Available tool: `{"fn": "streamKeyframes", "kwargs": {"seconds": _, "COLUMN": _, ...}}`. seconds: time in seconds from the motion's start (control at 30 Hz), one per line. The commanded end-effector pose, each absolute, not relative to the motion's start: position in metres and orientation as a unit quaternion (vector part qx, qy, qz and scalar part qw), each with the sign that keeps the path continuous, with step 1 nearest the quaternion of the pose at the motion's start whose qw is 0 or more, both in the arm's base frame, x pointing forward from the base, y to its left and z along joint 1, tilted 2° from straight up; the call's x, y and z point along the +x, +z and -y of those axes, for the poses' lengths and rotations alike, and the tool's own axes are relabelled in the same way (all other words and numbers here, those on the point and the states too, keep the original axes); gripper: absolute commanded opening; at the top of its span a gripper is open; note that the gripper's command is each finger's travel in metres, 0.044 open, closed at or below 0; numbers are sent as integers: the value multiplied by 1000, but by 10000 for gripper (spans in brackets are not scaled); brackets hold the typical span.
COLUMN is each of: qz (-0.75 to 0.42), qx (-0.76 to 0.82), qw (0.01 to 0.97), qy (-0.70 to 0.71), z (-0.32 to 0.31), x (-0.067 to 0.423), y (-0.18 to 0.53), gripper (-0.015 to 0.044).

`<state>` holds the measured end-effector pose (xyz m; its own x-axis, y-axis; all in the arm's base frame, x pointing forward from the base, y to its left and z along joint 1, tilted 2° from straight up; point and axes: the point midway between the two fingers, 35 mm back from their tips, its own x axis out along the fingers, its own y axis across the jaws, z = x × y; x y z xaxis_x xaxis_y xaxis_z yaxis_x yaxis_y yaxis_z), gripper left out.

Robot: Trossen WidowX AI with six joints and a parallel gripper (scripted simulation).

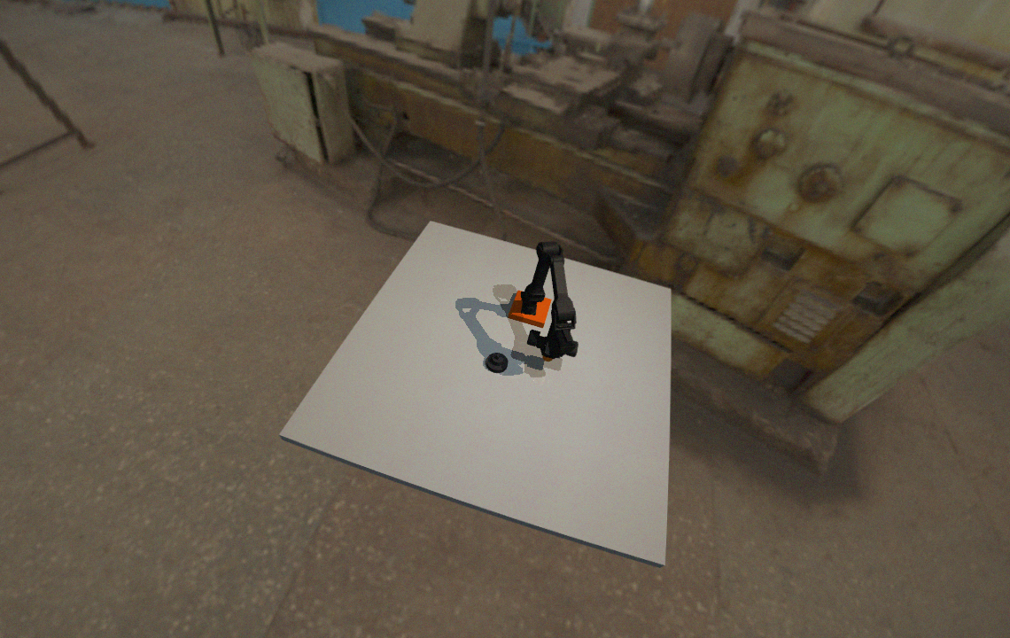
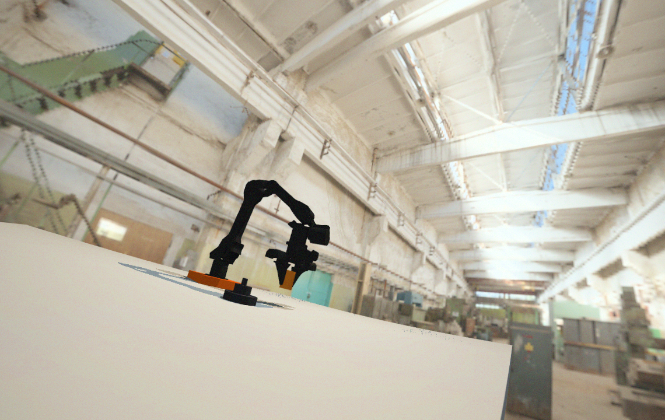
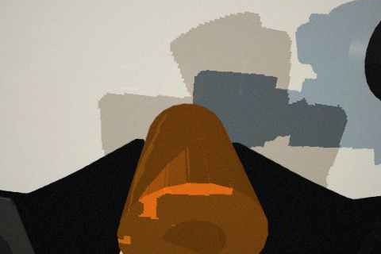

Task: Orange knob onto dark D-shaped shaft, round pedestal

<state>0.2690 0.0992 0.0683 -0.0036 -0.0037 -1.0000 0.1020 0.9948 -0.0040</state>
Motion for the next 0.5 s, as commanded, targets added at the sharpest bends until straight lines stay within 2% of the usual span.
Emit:
{"fn": "streamKeyframes", "kwargs": {"seconds": 0.0, "qz": -704, "qx": 34, "qw": 708, "qy": -36, "z": -99, "x": 271, "y": 88, "gripper": 0}}
{"fn": "streamKeyframes", "kwargs": {"seconds": 0.47, "qz": -706, "qx": 41, "qw": 706, "qy": -43, "z": -97, "x": 261, "y": 152, "gripper": 0}}
